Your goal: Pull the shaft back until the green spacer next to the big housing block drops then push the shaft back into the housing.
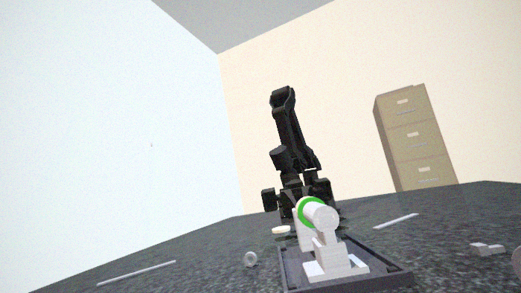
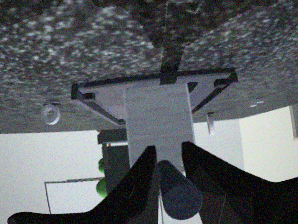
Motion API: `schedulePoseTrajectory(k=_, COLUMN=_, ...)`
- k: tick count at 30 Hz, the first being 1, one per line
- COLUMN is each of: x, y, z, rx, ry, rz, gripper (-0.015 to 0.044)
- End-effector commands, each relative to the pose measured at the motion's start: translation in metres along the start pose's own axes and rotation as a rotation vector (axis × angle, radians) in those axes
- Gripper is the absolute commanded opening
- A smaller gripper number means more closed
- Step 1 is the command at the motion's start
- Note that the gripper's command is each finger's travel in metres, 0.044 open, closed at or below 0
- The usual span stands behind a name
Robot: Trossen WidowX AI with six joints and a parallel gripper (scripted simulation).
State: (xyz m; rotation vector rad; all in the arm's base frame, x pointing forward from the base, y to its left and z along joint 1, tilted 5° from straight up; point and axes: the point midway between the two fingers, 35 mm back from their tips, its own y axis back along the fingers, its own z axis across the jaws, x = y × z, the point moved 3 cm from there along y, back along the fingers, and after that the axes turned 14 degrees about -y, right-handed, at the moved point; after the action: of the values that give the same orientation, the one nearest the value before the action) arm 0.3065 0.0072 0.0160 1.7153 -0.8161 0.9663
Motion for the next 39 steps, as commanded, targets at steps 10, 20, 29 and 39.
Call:
schedulePoseTrajectory(k=10, x=-0.0009, y=0.0017, z=0.0003, rx=0.001, ry=0.004, rz=0.0, gripper=0.0)
schedulePoseTrajectory(k=20, x=-0.0014, y=0.0025, z=0.0004, rx=0.001, ry=0.004, rz=0.0, gripper=0.0)
schedulePoseTrajectory(k=29, x=-0.0019, y=0.0034, z=0.0005, rx=0.001, ry=0.004, rz=-0.001, gripper=0.0)
schedulePoseTrajectory(k=39, x=-0.0024, y=0.0042, z=0.0006, rx=0.001, ry=0.004, rz=-0.001, gripper=0.0)
